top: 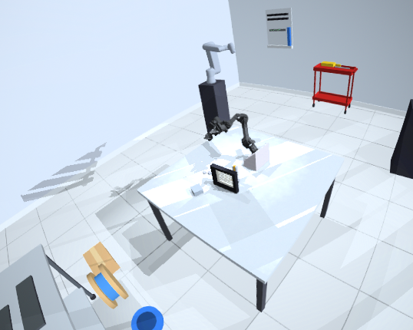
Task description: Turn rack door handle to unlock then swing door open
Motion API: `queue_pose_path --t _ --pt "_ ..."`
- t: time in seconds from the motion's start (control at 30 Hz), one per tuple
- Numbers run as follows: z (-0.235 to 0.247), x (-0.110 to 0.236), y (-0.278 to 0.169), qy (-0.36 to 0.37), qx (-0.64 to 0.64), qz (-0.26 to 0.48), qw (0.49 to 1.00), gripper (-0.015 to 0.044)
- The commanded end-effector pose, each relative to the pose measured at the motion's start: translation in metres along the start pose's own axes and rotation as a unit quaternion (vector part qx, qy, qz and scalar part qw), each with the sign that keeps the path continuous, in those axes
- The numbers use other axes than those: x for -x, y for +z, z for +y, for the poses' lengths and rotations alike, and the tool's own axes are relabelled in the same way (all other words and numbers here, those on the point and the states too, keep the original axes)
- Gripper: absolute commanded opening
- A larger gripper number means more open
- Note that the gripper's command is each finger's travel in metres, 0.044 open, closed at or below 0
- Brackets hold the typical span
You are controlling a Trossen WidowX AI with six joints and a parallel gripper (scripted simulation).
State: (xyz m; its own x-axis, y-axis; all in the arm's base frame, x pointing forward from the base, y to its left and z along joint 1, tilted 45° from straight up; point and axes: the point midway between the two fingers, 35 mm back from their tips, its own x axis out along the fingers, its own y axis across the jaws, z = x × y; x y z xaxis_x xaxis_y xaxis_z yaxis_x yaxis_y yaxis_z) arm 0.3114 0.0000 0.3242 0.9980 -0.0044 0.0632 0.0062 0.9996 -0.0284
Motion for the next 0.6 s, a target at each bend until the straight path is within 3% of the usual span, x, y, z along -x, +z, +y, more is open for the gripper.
queue_pose_path --t 0.0,0.1,0.57 --pt "0.000 -0.001 -0.001 0.000 -0.001 0.002 1.000 0.0374" --pt "0.002 -0.008 -0.010 -0.002 -0.011 0.033 0.999 0.0299" --pt "0.016 -0.042 -0.072 -0.025 -0.048 0.213 0.975 0.0299"
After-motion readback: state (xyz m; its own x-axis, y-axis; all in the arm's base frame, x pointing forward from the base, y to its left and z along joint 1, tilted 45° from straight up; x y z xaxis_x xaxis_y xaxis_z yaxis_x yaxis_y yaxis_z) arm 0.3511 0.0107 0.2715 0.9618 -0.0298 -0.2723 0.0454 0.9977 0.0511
